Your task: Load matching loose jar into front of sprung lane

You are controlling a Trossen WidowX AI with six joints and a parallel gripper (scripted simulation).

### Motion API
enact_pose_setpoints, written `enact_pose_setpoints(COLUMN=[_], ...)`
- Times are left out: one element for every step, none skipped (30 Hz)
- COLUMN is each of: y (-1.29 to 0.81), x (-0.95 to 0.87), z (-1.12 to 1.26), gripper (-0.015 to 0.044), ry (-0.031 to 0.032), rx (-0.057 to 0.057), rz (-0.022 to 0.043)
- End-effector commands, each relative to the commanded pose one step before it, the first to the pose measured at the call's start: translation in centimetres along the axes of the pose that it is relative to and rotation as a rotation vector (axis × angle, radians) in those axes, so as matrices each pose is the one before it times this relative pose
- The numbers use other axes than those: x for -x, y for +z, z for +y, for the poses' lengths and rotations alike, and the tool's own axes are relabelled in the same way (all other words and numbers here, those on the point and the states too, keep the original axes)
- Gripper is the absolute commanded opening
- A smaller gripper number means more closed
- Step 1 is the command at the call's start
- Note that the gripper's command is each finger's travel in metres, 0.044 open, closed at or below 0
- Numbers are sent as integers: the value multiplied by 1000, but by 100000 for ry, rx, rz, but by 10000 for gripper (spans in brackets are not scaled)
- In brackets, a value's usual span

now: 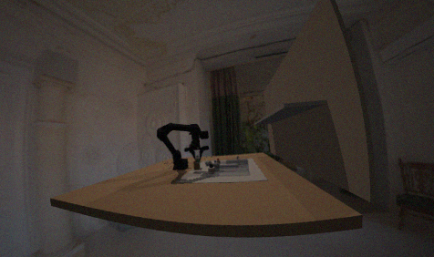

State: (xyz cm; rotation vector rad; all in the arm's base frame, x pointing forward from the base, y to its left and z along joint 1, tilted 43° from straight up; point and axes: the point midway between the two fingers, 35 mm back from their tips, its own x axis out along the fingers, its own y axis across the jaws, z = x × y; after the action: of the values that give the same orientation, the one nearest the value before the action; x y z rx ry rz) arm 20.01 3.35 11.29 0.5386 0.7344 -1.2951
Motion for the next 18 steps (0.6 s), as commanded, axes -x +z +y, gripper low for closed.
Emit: enact_pose_setpoints(y=[175,55,52,34,12,0,0,-25,-75,-122,-144,-137,-130,-122,-115,-108,-100,-93], x=[2515,585,483,289,96,0,0,-10,-30,-52,-65,-68,-71,-73,-76,-78,-81,-83], z=[-472,-157,-140,-88,-30,0,0,37,111,186,231,235,239,243,246,249,252,255], gripper=[0,0,0,0,0,0,0,0,0,0,0,0,0,0,0,0,0,0], ry=[1275,159,128,76,25,0,0,-12,-36,-60,-74,-75,-76,-76,-77,-77,-78,-78], rx=[407,310,254,151,50,0,0,540,1620,2699,3291,3293,3293,3293,3293,3293,3293,3291], rz=[1108,-11,-22,-19,-7,0,0,-4,-12,-19,-21,-19,-16,-14,-11,-9,-6,-4])
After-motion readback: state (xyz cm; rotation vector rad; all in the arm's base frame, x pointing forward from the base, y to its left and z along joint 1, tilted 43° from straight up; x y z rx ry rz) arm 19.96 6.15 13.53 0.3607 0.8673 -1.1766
